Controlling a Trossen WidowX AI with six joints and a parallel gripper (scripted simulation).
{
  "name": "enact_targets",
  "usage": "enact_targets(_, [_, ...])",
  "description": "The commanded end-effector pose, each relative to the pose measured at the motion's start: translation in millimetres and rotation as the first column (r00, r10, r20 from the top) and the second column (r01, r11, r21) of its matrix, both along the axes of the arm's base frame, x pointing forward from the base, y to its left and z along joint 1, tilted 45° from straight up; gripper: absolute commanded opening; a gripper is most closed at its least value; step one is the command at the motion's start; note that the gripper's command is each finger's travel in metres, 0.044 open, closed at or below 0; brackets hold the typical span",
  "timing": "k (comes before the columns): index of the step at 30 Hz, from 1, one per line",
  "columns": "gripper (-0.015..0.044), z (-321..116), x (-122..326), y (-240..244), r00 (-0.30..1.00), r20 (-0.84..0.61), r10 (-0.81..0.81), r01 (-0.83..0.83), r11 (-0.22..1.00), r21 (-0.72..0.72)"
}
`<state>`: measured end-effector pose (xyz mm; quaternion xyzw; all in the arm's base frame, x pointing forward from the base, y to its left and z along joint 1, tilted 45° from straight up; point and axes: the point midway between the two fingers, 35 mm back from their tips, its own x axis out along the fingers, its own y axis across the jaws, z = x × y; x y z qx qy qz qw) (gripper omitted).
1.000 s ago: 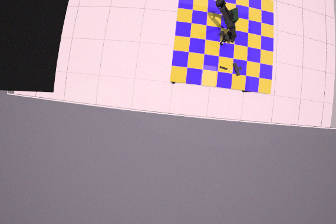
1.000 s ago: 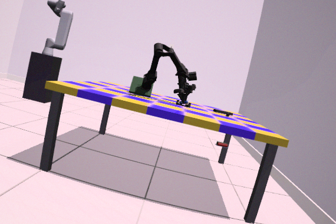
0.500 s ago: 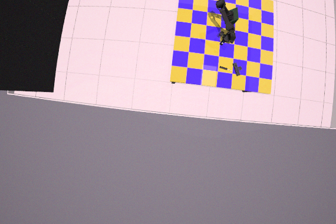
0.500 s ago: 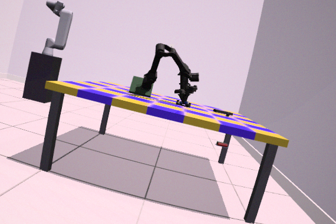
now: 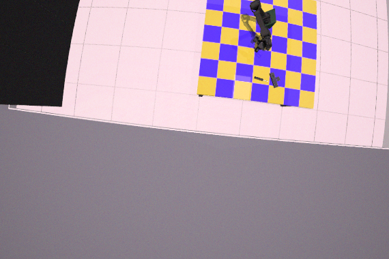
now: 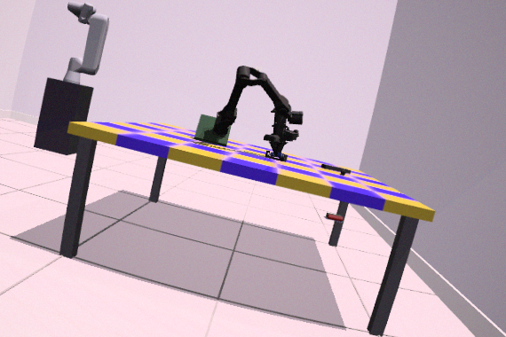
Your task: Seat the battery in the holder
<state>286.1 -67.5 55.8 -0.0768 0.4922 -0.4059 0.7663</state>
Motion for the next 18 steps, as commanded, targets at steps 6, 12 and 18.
enact_targets(6, [0.0072, -3.8, -5.2, -2.0, 0.997, -0.06, -0.04, 0.042, 0.998, 0.043])
enact_targets(12, [0.0072, -3.0, -5.5, -3.4, 0.994, -0.086, -0.062, 0.068, 0.995, 0.071])
enact_targets(18, [0.0072, -2.5, -5.7, -4.2, 0.992, -0.1, -0.074, 0.082, 0.993, 0.086])
